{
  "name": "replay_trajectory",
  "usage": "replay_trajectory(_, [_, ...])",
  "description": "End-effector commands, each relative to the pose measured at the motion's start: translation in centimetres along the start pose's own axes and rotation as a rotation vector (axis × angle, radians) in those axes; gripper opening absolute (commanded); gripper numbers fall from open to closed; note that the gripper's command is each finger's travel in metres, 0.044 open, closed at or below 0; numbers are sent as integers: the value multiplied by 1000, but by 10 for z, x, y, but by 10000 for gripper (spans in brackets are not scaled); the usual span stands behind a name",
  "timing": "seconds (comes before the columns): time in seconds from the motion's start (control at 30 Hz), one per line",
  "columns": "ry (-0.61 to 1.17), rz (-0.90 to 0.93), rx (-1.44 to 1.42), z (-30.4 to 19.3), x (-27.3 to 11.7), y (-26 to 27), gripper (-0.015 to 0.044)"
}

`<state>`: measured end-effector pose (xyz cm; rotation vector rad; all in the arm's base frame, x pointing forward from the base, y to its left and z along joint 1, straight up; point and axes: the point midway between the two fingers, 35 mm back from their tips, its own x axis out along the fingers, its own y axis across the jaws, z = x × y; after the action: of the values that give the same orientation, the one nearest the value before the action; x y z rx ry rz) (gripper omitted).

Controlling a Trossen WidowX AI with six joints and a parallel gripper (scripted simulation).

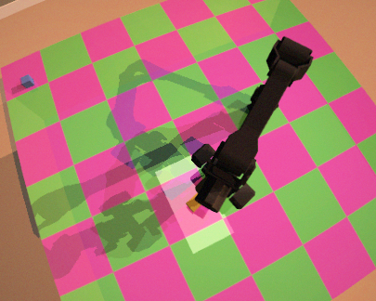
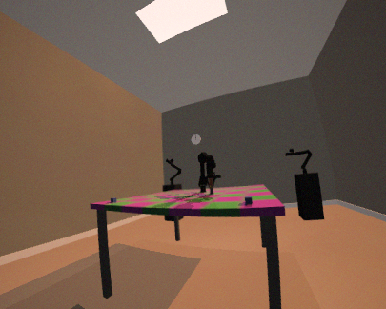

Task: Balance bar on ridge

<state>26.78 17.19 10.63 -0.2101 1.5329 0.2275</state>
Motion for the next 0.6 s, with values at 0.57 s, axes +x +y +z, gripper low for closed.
replay_trajectory(0.57, [-2, 2, 3, 0, 3, 0, 0])
